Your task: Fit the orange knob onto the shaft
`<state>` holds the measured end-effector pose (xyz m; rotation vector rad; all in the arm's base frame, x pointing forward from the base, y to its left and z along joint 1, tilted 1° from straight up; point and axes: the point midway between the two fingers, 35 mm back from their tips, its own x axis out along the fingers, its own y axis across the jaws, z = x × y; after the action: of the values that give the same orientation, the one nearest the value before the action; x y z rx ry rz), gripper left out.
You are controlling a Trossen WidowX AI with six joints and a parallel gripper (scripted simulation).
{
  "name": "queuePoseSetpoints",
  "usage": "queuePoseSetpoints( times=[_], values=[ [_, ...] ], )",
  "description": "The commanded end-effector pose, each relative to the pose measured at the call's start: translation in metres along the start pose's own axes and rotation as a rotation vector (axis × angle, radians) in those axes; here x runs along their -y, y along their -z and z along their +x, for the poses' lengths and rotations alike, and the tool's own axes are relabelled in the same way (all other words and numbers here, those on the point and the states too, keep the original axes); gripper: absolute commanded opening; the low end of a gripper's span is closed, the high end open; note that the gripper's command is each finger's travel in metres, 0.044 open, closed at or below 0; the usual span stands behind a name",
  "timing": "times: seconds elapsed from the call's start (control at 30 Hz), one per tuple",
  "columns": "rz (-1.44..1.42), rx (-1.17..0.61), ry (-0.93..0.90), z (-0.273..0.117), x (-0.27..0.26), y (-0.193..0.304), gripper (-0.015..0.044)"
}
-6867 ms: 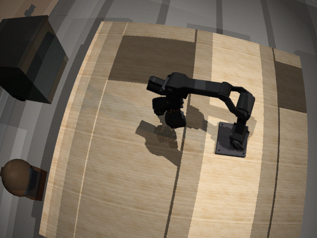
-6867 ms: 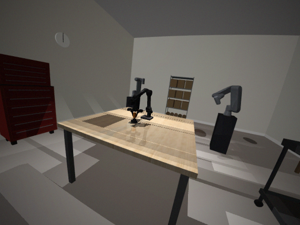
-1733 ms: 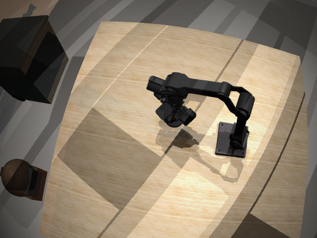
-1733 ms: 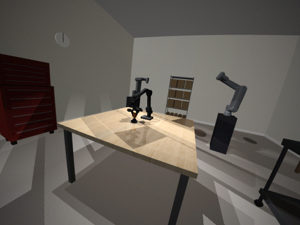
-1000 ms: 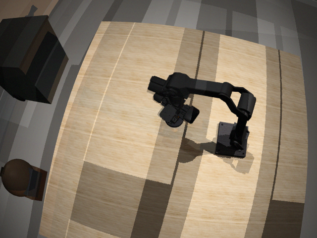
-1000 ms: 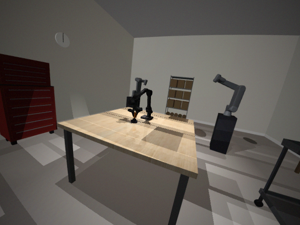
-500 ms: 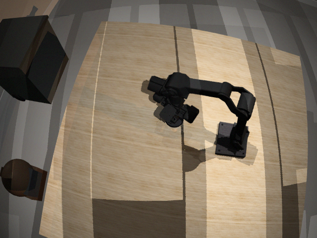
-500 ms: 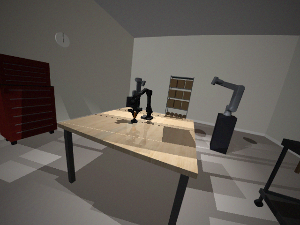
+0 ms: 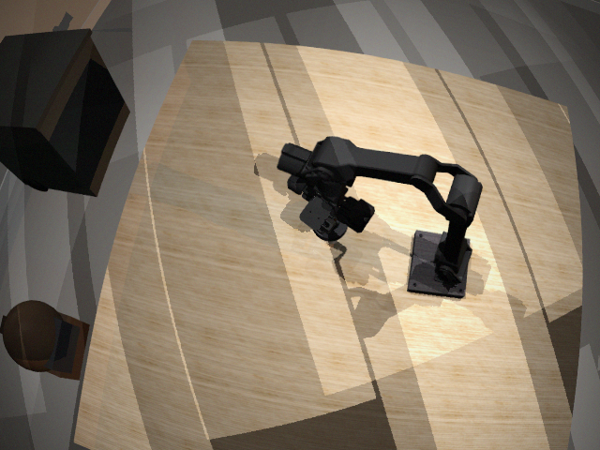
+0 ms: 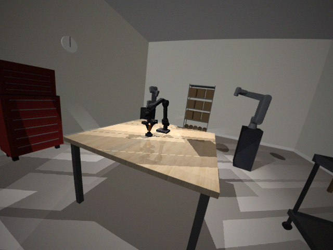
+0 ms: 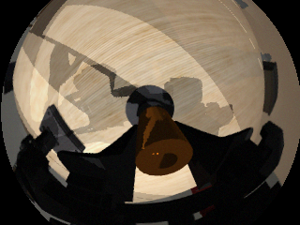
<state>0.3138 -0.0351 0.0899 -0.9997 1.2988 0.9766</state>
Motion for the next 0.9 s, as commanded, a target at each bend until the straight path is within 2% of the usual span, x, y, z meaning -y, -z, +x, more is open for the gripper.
queuePoseSetpoints(
  times=[0.0,0.2,0.4,0.87],
  values=[
    [-0.001,0.003,0.003,-0.001,0.0007,-0.0007,0.0],
    [-0.01,0.003,0.003,-0.0048,-0.0011,-0.0002,0.0],
    [-0.2,0.003,0.003,-0.0043,-0.0038,0.0007,0.0],
    [-0.211,0.003,0.003,-0.0027,-0.0036,0.001,0.0]
  ],
)
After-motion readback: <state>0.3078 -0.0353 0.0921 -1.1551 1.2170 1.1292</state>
